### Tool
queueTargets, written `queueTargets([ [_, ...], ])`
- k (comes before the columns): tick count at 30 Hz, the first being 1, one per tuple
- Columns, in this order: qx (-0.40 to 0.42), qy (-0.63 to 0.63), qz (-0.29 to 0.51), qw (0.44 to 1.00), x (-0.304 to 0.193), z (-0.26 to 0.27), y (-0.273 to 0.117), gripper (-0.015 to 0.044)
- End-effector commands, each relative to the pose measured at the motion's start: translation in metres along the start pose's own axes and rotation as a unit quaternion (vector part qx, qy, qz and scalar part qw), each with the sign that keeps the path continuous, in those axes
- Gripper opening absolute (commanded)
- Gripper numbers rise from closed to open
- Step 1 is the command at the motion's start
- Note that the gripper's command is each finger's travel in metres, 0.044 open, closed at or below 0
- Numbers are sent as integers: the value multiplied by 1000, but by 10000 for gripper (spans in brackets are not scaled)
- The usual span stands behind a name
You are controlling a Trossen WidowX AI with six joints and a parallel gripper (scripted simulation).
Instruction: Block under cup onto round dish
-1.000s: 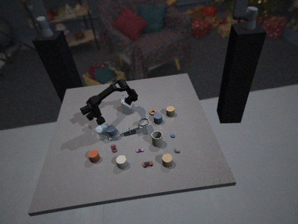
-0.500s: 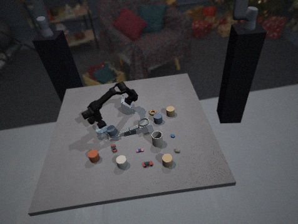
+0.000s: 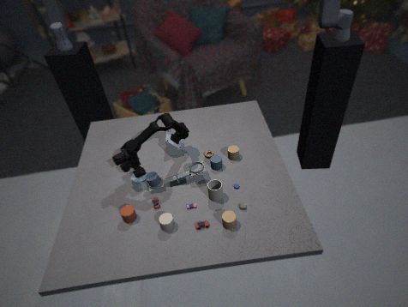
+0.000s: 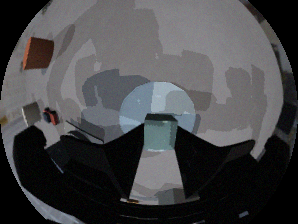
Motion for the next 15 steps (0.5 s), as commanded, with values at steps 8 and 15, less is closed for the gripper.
queueTargets([
  [8,0,-1,0,1000,0,0,0,236],
  [15,0,0,0,1000,0,0,-3,420],
])
Point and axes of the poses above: the point midway between the two fingers, 35 mm back from their tips, its own y axis out along the fingers, its own z axis across the jaws, x = y × z, the point moved 3 cm from there along -y, back along the fingers, and after that the axes turned 9 degrees about y, right-handed, at the moved point
